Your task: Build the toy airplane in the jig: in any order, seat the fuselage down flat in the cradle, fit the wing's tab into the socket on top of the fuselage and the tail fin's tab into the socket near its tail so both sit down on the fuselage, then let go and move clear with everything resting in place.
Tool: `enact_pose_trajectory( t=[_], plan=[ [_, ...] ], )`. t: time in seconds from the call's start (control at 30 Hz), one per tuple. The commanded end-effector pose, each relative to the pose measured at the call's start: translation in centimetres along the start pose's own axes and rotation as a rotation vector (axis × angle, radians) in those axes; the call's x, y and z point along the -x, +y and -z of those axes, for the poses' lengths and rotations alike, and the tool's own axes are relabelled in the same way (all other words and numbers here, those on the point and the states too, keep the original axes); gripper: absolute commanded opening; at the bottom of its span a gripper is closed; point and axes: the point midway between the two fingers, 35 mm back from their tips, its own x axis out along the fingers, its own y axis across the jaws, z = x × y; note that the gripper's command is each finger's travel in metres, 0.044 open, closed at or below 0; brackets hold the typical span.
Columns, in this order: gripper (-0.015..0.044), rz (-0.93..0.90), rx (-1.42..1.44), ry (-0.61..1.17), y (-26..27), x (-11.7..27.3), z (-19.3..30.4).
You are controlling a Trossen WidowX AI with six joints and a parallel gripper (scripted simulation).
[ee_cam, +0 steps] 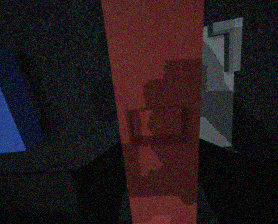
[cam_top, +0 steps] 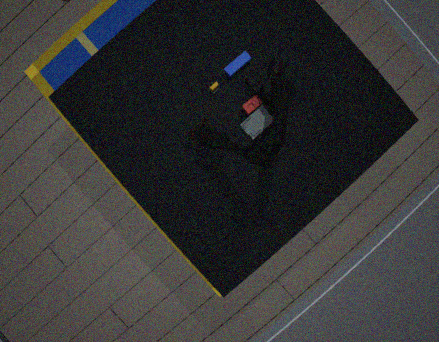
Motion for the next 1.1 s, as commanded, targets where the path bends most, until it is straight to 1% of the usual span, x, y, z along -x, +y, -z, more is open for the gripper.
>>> enact_pose_trajectory(
  t=[0.0, 0.53, 0.67, 0.9, 0.93, 1.07],
  plan=[
    [0.0, 0.004, 0.018, -0.003, -1.2, -0.5, 0.0],
    [0.0, 0.027, 0.07, 0.001, -6.0, -2.6, 0.2],
    [0.0, 0.03, 0.075, 0.001, -6.4, -2.8, 0.3],
    [0.0184, 0.03, 0.075, 0.001, -6.4, -2.8, 0.3],
    [0.0196, 0.03, 0.075, 0.001, -6.4, -2.8, 0.3],
    [0.0196, 0.03, 0.075, 0.001, -6.4, -2.8, 0.3]
  ],
)
